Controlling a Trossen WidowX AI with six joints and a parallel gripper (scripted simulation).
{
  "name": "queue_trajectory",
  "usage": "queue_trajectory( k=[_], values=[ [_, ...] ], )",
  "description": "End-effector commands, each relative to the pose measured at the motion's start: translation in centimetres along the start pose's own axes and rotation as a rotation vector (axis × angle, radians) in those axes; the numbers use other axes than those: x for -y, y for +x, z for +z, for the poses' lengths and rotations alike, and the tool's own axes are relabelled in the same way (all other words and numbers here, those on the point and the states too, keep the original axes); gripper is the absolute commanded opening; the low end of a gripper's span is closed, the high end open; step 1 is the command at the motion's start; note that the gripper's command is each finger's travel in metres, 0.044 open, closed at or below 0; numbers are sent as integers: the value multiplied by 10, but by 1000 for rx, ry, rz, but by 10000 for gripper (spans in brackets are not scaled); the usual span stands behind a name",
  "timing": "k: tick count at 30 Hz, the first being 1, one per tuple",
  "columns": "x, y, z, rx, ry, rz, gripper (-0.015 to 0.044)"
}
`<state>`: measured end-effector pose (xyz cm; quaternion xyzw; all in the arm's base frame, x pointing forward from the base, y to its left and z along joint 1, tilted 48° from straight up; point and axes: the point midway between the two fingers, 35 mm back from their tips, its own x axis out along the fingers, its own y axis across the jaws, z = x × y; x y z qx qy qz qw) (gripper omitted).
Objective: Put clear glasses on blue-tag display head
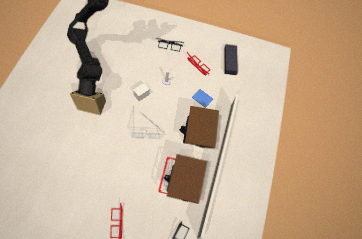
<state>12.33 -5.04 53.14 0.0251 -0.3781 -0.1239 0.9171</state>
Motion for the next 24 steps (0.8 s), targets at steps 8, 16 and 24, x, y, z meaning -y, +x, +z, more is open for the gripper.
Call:
queue_trajectory(
  k=[8, 16, 24],
  values=[
    [0, 0, 0, 0, 0, 0, 440],
    [27, 35, -104, -349, -77, -8, 230],
    [48, 35, -238, -781, -141, 66, 200]
  ],
)
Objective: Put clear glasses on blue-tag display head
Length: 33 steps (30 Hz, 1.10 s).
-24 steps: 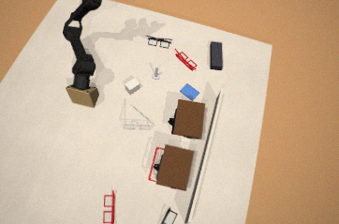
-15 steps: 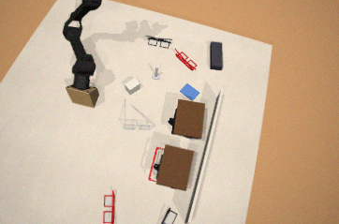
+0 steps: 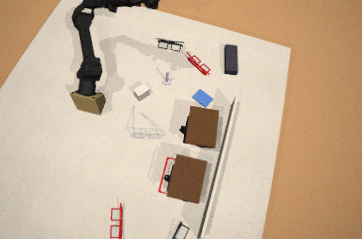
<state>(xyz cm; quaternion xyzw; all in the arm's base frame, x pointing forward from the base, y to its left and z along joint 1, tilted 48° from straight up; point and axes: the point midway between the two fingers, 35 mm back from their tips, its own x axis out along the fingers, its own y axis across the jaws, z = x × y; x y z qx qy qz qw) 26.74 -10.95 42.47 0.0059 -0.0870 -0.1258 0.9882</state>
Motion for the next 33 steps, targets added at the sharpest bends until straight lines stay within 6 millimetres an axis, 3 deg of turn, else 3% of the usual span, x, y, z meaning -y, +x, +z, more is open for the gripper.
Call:
queue_trajectory(
  k=[1, 8, 14, 20, 25, 30, 33],
  values=[
    [0, 35, -67, -241, -50, 67, 200],
    [-10, 59, -182, -614, -102, 224, 200],
    [-27, 48, -280, -924, -115, 416, 200],
    [-49, 6, -367, -1218, -81, 655, 200],
    [-69, -45, -421, -1433, -3, 875, 200],
    [-89, -107, -459, -1632, 147, 1120, 200],
    [-94, -124, -465, -1680, 203, 1187, 200]
  ],
)
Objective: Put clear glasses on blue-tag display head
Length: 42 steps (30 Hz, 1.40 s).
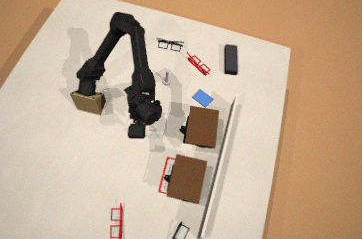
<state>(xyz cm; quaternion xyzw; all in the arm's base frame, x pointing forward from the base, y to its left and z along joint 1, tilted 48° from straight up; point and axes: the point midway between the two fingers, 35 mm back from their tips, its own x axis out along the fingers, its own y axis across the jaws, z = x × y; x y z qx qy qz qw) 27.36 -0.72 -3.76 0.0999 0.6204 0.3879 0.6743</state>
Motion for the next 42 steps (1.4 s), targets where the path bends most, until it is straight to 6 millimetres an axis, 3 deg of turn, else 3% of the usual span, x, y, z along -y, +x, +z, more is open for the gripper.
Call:
queue_trajectory(
  k=[1, 6, 9, 21, 42],
  values=[
    [-10, 22, -17, -58, 3, 136, 200],
    [-4, 23, -15, -58, 2, 135, 200],
    [-4, 23, -15, -58, 2, 135, 121],
    [-4, 24, -15, -58, 2, 135, 120],
    [-4, 58, -16, -58, 2, 135, 120]
  ],
)
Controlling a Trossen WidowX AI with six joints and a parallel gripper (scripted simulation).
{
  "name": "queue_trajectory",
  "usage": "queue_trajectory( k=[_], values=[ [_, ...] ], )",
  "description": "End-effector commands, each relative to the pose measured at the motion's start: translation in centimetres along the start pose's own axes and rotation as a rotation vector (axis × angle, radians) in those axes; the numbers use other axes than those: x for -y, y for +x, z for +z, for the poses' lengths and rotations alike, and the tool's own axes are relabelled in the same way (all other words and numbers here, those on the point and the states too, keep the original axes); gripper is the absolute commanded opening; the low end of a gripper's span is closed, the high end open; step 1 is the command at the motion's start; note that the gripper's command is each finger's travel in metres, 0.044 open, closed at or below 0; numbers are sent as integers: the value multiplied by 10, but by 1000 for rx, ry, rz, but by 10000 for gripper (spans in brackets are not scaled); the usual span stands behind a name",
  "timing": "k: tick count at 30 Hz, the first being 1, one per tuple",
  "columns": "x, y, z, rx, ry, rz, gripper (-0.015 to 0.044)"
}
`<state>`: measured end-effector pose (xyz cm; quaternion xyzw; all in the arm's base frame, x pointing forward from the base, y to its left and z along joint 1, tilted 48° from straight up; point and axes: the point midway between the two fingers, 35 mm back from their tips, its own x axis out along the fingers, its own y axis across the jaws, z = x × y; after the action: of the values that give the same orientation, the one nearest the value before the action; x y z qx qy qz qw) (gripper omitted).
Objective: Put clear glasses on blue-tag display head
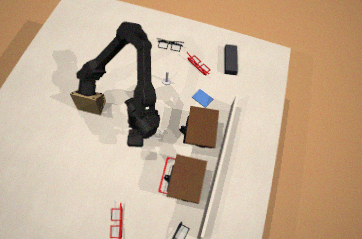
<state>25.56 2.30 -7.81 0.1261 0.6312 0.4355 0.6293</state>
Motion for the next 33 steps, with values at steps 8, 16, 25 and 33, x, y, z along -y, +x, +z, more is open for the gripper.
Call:
queue_trajectory(
  k=[8, 16, 25, 33],
  values=[
    [1, 20, -1, 3, 8, 7, 120],
    [1, 32, -2, 3, 8, 8, 120],
    [-1, 32, -2, 3, 8, 9, 120],
    [-1, 32, -2, -2, 3, 6, 74]
  ],
)
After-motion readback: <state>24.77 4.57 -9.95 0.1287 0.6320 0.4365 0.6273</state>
